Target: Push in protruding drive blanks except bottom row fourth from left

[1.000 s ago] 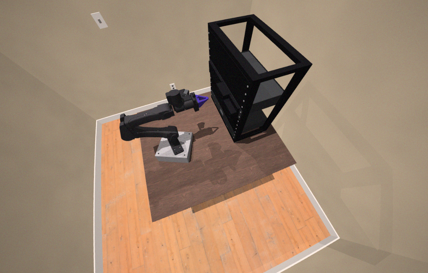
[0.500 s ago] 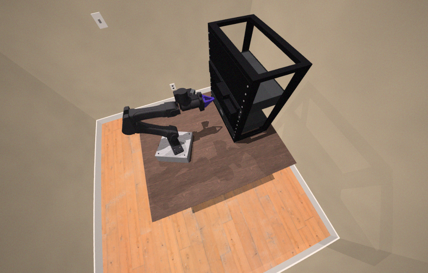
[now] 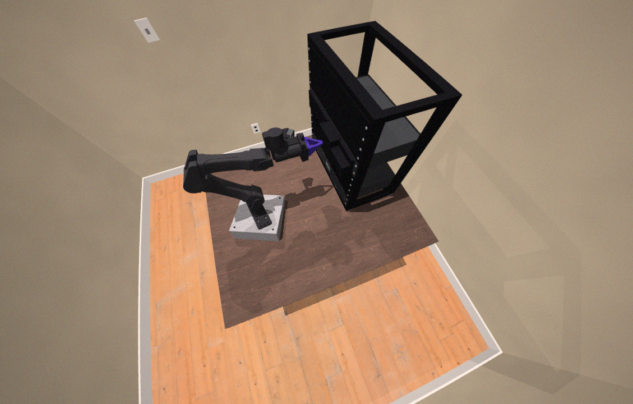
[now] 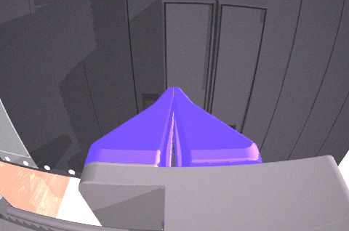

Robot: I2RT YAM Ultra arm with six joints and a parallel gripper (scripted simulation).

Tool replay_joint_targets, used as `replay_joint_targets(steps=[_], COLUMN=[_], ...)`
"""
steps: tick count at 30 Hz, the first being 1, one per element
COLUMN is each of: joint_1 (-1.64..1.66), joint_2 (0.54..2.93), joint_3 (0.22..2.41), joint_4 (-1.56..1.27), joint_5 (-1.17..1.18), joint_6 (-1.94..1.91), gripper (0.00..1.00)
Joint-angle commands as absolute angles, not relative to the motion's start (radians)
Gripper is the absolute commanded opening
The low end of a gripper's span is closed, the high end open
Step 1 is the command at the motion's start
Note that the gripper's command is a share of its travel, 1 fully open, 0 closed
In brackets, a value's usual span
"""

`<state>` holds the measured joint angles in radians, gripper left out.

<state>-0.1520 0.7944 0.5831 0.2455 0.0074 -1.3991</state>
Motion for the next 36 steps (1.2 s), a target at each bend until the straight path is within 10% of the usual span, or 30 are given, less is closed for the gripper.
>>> replay_joint_targets(steps=[1, 36], joint_1=[-0.166, -0.173], joint_2=[0.805, 0.798], joint_3=[0.623, 0.639], joint_4=[0.279, 0.251], joint_5=[0.014, -0.003], joint_6=[-1.4, -1.397], gripper=[0.0, 0.0])
